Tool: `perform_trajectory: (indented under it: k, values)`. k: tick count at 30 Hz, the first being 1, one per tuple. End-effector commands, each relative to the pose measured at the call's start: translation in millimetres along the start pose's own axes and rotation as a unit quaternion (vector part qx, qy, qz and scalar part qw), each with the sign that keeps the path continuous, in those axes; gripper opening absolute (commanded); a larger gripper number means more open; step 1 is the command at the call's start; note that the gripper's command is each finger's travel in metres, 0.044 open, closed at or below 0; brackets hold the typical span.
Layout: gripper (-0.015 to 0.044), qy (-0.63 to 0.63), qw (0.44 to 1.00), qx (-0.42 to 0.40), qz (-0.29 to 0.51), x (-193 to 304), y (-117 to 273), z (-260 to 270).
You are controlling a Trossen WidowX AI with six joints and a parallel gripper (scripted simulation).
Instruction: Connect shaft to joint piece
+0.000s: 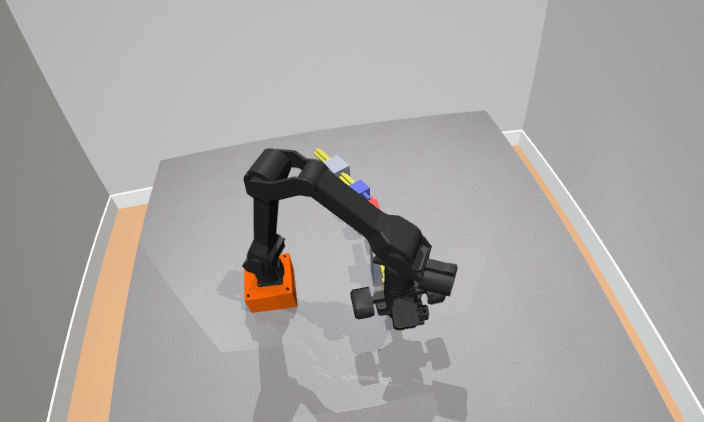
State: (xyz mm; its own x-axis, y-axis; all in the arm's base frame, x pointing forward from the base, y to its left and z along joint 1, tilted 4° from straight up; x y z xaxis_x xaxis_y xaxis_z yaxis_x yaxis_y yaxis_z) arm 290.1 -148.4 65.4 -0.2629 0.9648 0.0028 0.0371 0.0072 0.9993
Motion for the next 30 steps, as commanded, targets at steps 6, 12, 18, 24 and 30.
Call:
perform_trajectory:
  k: [6, 12, 18, 24, 30]
  values:
    - [0.0000, -0.002, 1.000, 0.000, 0.000, 15.0, -2.0, 3.3]
    - [0.0000, -0.002, 1.000, 0.000, 0.000, 24.6, -2.1, 5.2]
    - [0.0000, -0.002, 1.000, 0.000, 0.001, 33.9, -2.2, 7.0]
    - [0.0000, -0.002, 1.000, 0.000, 0.001, 41.1, -2.2, 8.5]
    - [0.0000, -0.002, 1.000, 0.000, 0.001, 49.3, -2.3, 10.2]
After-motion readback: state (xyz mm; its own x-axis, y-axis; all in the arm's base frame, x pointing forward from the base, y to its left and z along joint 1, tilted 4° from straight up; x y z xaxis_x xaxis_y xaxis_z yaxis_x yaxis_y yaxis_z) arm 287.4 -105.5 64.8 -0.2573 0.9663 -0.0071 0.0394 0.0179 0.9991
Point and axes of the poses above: the point midway between the two fingers, 35 mm back from their tips, its own y axis back along the fingers, its own z axis across the jaws, x = y × z, the point moved 4 cm from there along y, back along the fingers, and after that the axes turned 11 degrees about y, right-handed, at the moved point
